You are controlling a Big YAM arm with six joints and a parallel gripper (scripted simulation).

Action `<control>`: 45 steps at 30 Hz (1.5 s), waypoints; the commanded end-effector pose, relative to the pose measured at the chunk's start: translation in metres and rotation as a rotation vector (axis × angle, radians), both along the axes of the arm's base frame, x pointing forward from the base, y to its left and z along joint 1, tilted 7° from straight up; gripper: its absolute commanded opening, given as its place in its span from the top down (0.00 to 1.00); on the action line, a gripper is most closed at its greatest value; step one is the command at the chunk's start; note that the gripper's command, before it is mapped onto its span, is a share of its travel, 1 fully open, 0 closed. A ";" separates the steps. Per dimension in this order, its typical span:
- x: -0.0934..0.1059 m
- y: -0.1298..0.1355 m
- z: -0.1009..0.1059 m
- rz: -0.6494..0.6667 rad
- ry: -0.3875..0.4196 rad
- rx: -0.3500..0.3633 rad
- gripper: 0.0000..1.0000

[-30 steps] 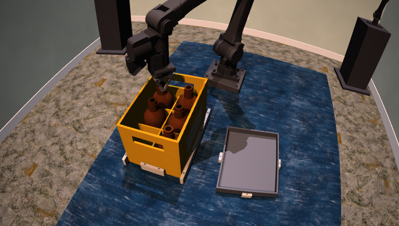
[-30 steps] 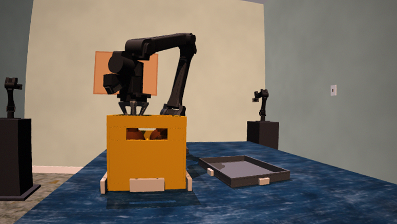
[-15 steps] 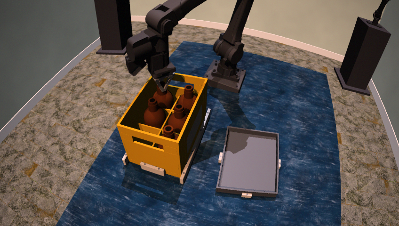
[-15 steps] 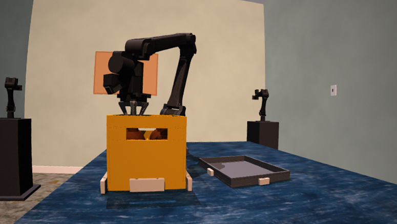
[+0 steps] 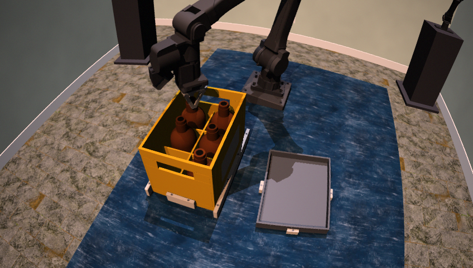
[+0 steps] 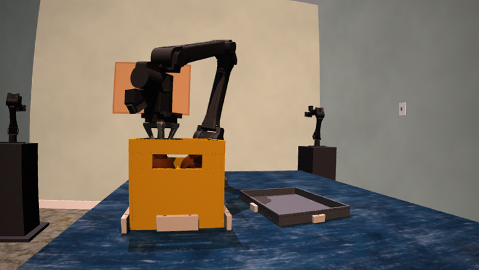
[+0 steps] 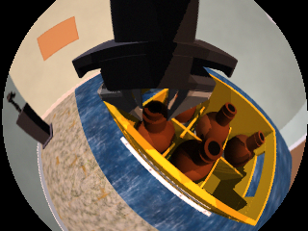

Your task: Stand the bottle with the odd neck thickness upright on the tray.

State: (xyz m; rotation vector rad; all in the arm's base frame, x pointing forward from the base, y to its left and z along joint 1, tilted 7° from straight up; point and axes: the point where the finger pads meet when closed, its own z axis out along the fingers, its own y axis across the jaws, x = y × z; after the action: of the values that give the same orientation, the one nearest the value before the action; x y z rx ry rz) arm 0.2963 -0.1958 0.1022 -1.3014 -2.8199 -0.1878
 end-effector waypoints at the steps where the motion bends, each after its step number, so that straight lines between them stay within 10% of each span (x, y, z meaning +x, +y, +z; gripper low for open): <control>1: 0.003 -0.001 -0.003 0.001 0.008 0.003 1.00; 7: 0.003 -0.001 -0.003 0.001 0.008 0.003 1.00; 8: 0.003 -0.001 -0.003 0.001 0.008 0.003 0.39; 45: 0.005 -0.006 0.004 -0.008 -0.002 -0.006 0.39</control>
State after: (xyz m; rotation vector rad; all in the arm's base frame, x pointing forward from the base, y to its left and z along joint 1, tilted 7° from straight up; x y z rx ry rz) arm 0.2965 -0.1948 0.1017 -1.2976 -2.8196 -0.1895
